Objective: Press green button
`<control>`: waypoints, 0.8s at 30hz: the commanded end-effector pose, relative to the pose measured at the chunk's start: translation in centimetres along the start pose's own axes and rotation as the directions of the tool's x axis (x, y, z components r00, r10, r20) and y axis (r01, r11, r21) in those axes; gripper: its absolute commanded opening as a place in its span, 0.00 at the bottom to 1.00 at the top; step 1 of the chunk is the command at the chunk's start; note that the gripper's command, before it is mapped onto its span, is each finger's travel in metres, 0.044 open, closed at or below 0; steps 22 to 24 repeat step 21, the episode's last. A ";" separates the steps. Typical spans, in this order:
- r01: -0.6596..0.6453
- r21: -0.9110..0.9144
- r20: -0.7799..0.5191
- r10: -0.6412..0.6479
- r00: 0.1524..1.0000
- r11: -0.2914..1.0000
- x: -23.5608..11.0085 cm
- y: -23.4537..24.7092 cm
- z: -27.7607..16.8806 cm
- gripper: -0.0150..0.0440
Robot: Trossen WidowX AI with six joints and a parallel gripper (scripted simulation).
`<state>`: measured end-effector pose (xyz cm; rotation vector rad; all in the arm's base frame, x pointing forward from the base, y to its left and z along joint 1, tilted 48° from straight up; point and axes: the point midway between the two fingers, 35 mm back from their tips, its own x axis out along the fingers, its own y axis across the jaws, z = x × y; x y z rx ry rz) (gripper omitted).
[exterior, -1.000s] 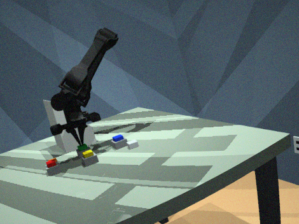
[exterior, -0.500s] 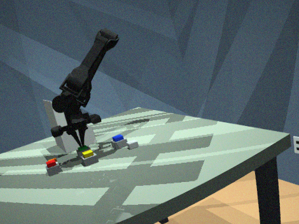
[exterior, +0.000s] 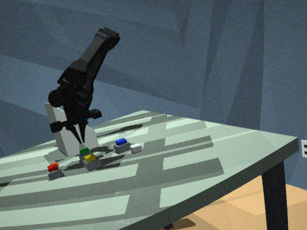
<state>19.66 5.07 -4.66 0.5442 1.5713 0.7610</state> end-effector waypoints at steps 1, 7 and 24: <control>0.009 -0.010 -0.002 -0.009 1.000 1.000 -0.6 0.9 0.8 0.42; 0.028 -0.054 0.020 -0.027 0.999 0.998 -3.3 9.5 4.9 0.69; -0.006 -0.006 -0.005 0.006 1.000 1.000 -6.4 21.7 3.8 0.93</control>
